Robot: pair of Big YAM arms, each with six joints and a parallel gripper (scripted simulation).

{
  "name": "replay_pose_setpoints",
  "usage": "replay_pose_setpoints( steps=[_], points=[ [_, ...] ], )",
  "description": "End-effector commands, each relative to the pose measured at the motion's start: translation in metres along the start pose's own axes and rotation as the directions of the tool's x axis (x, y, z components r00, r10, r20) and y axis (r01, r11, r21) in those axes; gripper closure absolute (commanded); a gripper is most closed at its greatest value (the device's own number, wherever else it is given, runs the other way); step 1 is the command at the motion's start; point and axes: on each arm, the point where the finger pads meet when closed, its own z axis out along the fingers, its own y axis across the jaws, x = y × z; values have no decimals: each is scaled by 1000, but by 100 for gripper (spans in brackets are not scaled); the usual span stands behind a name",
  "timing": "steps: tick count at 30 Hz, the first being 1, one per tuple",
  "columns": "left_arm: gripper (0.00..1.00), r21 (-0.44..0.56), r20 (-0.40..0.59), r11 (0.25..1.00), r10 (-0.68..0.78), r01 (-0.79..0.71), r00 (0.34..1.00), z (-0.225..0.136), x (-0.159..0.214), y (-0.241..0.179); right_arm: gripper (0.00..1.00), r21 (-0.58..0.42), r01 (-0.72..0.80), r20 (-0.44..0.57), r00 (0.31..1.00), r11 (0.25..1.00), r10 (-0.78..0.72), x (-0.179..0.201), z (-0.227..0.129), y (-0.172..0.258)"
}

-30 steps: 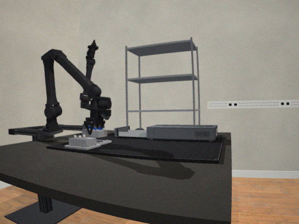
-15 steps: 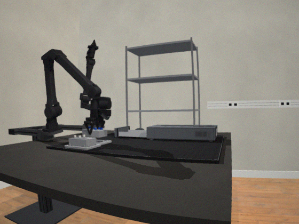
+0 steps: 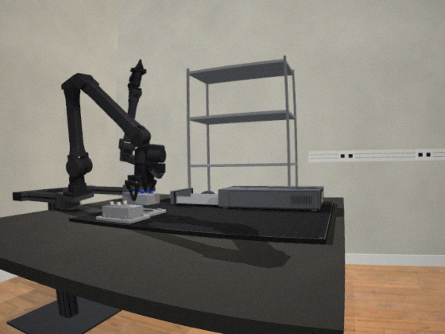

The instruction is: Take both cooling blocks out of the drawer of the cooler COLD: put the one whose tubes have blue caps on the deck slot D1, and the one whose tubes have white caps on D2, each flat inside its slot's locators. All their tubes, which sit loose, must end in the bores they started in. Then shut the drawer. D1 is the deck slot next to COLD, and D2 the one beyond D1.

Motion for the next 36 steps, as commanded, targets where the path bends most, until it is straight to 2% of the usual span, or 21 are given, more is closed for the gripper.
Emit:
replay_pose_setpoints(
  steps=[1,36],
  points=[
    [100,1,-34,1000,8,-8,999,8,23,-2,100,-21,14,122,992,1000,-11,-45,-44,10],
    [100,1,-34,1000,8,-8,999,8,23,-2,100,-24,10,140,990,1000,-6,-50,-43,10]
  ],
)
